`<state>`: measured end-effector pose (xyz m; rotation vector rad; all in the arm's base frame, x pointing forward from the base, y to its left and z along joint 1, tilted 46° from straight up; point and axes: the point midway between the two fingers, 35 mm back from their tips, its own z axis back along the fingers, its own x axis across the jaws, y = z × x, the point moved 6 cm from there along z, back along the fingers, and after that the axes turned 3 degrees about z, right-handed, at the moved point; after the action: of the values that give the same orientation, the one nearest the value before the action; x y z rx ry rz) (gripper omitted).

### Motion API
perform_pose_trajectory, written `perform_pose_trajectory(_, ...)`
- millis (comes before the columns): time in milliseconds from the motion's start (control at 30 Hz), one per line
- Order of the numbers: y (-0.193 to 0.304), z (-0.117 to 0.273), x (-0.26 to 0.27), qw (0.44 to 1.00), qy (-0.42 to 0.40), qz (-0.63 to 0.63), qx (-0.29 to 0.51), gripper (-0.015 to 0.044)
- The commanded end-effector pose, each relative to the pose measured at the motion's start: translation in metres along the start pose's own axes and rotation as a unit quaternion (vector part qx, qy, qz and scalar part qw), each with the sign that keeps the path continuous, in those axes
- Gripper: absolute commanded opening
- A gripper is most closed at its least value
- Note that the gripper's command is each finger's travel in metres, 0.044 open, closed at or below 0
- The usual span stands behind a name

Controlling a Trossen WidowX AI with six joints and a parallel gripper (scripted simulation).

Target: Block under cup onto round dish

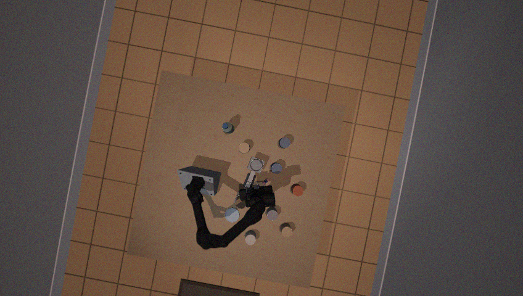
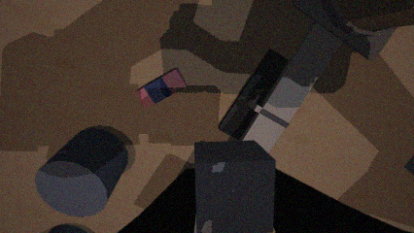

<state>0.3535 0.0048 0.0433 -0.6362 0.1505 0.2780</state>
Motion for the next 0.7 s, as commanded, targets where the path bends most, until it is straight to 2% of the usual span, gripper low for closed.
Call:
perform_pose_trajectory(0, -0.022, 0.001, -0.010, 1.000, -0.013, -0.005, 0.006, 0.0000)
perform_pose_trajectory(667, -0.120, -0.018, -0.087, 1.000, -0.018, -0.001, -0.014, 0.0000)
